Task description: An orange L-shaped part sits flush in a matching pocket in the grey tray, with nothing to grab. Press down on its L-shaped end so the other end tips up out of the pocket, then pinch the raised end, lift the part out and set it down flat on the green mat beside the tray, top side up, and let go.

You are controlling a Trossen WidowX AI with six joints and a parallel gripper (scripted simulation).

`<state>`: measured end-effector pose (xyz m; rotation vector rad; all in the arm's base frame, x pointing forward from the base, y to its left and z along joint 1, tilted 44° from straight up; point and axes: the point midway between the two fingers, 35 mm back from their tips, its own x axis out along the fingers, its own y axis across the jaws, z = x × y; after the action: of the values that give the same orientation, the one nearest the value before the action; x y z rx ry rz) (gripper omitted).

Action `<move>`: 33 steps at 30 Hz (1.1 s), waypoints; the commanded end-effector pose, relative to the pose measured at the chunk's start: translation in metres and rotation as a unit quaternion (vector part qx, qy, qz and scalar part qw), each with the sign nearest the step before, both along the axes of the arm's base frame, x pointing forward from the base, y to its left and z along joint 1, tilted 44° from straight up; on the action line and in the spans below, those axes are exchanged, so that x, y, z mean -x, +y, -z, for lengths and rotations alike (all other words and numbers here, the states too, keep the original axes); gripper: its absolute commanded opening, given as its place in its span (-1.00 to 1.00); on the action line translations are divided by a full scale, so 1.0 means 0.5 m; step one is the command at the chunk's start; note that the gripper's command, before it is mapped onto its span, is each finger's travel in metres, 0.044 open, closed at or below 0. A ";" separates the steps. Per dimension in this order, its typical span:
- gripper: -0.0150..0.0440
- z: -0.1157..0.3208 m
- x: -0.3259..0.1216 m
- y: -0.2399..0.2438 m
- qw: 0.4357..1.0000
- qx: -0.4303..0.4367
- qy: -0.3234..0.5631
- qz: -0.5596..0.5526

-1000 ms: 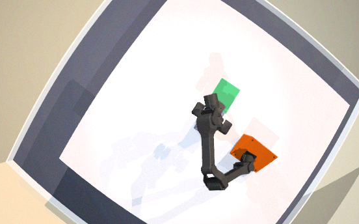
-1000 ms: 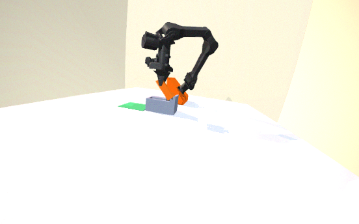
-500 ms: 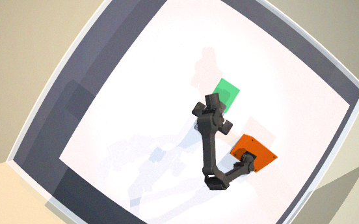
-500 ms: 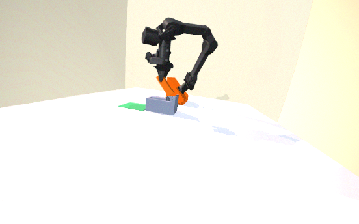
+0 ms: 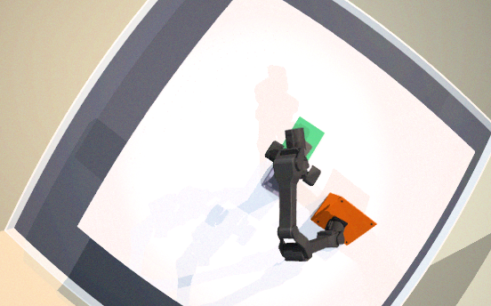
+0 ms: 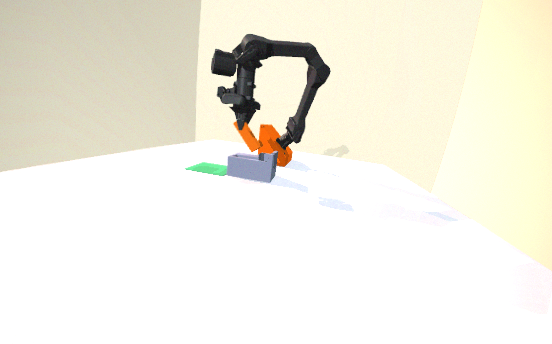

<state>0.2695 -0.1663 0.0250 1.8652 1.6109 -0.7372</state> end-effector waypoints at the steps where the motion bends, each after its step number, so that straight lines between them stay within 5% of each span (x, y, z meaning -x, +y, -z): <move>1: -0.49 0.025 0.004 -0.028 1.000 0.003 -0.002 -0.001; 33: -0.49 0.180 0.035 -0.192 1.000 0.007 -0.002 -0.001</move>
<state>0.2524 -0.2578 -0.0622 1.8615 1.6006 -0.7426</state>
